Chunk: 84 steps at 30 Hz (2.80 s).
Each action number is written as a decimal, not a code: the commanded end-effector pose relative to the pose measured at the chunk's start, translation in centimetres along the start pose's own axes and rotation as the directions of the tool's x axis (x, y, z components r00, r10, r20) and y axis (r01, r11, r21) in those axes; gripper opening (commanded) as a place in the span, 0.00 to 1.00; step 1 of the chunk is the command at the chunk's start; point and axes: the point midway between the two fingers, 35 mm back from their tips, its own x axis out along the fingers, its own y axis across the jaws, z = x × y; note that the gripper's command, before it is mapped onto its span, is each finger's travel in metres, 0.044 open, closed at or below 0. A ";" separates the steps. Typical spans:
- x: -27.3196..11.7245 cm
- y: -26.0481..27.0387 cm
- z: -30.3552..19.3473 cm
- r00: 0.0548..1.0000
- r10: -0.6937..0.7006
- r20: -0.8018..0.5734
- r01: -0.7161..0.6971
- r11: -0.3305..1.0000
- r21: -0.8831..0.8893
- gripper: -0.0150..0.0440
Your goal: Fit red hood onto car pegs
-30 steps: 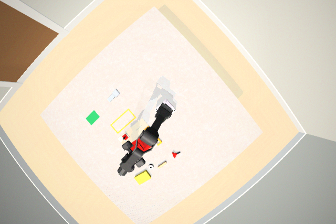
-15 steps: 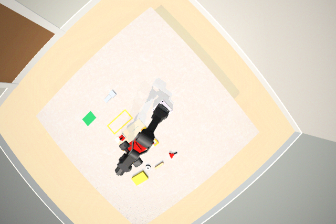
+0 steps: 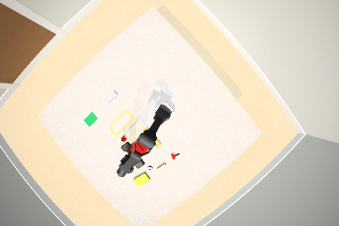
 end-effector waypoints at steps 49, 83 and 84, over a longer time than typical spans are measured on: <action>1.9 0.0 0.0 1.000 0.002 0.002 -0.002 1.000 0.000 0.25; -5.1 -0.1 0.0 1.000 0.012 0.000 -0.012 1.000 -0.001 1.00; -5.1 -0.1 0.0 1.000 0.012 0.000 -0.012 1.000 -0.001 1.00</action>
